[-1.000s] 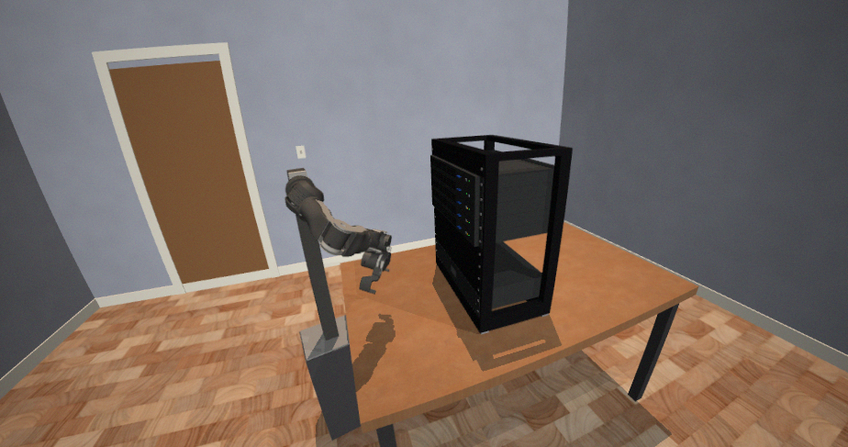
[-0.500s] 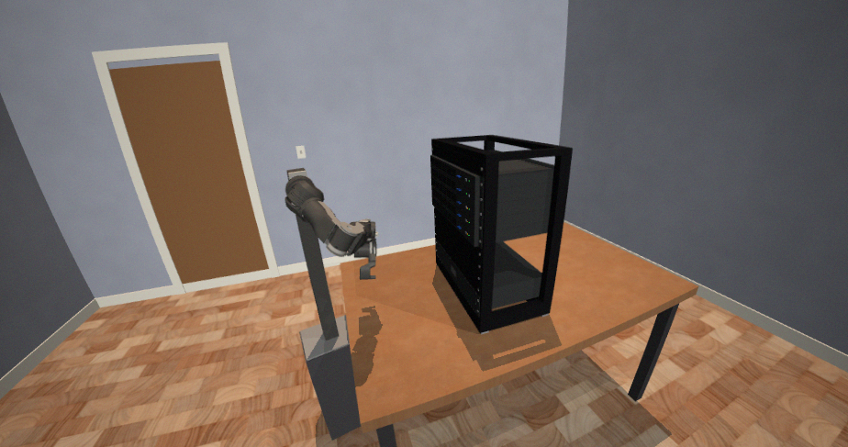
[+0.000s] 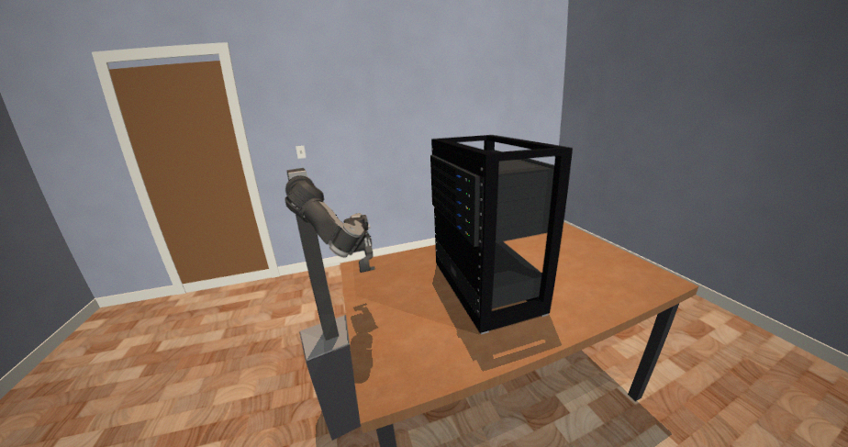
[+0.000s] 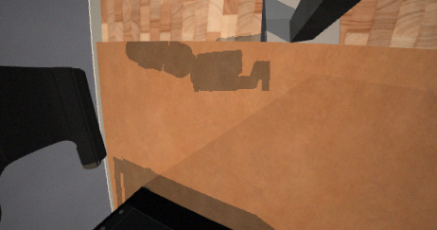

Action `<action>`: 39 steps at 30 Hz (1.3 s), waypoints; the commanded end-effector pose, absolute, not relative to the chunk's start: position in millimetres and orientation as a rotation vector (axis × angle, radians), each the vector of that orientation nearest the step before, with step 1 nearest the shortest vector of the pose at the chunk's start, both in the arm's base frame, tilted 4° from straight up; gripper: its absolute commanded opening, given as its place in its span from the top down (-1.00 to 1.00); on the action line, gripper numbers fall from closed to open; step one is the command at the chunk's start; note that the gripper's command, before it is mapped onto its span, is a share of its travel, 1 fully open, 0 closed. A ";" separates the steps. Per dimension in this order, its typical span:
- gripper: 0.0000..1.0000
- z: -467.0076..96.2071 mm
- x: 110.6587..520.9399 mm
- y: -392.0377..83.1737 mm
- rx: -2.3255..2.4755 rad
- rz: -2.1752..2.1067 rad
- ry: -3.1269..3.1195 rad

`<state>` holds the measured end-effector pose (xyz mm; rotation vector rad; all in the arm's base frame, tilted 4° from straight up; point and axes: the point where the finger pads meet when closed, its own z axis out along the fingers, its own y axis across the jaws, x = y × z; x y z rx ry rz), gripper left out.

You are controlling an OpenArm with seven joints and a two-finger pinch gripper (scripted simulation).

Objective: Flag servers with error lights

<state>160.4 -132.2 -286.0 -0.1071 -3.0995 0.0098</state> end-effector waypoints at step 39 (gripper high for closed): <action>-1.00 -277.7 165.1 -117.8 -0.022 -0.037 -3.163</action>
